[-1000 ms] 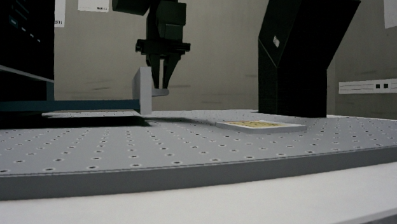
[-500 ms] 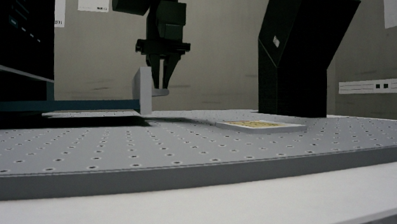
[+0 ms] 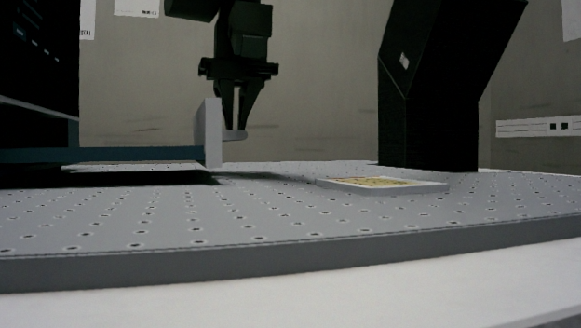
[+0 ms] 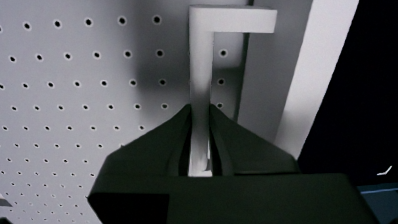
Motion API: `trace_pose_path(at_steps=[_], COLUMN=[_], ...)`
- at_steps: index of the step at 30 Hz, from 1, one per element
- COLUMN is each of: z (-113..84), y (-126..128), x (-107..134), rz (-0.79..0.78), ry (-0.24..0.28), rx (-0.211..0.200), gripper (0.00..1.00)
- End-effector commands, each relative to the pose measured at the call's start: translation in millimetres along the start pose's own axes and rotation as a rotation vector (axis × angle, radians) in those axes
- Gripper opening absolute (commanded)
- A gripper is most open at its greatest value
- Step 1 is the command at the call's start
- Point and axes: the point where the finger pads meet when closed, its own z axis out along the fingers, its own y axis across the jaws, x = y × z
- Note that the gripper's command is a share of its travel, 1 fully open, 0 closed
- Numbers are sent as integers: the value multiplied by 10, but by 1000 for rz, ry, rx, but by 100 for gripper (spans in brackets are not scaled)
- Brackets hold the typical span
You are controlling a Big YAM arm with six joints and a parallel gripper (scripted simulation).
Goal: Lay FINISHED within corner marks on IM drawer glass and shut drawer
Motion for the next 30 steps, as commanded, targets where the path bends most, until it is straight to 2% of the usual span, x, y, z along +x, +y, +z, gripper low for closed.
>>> trace_pose_path(at_steps=[1, 16, 30], z=[95, 100, 116], y=[335, 306, 51], x=[1, 6, -11], rz=[24, 18, 1], ry=[9, 9, 6], rx=[-66, -70, -59], gripper=[7, 7, 7])
